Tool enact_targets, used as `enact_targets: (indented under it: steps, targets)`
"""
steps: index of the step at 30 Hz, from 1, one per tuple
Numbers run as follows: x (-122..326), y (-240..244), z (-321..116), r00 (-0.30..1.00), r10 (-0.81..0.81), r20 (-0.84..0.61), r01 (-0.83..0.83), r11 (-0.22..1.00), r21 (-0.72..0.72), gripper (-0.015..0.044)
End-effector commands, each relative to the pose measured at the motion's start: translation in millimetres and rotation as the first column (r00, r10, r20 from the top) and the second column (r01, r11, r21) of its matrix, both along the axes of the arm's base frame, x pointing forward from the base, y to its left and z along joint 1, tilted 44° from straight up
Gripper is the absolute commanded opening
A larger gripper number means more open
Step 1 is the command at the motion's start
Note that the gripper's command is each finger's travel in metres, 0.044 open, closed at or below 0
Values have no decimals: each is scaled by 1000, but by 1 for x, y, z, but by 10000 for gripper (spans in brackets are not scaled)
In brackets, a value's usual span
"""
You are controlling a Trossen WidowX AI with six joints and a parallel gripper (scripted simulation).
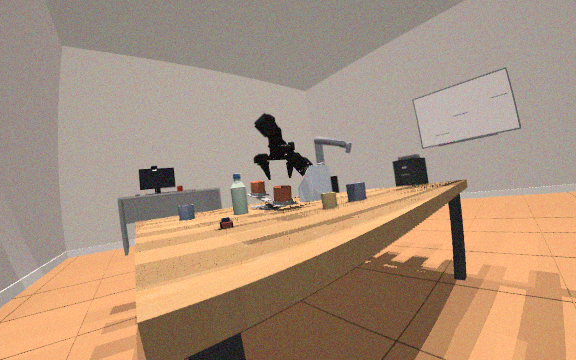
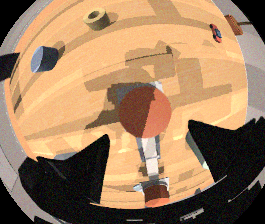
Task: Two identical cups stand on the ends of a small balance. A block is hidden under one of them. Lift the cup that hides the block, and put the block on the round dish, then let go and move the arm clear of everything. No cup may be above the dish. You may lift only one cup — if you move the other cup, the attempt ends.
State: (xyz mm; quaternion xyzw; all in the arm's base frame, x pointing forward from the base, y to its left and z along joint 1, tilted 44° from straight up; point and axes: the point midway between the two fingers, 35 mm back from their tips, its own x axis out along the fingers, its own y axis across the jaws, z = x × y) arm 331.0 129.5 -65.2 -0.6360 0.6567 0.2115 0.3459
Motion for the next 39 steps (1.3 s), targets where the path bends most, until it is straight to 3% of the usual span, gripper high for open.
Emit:
enact_targets:
  steps: [1,39]
  targets:
    - [1,0,-3,1000,7,-17,-7,1000,6,440]
    - [4,-44,-48,1000,7,-16,-7,1000,4,440]
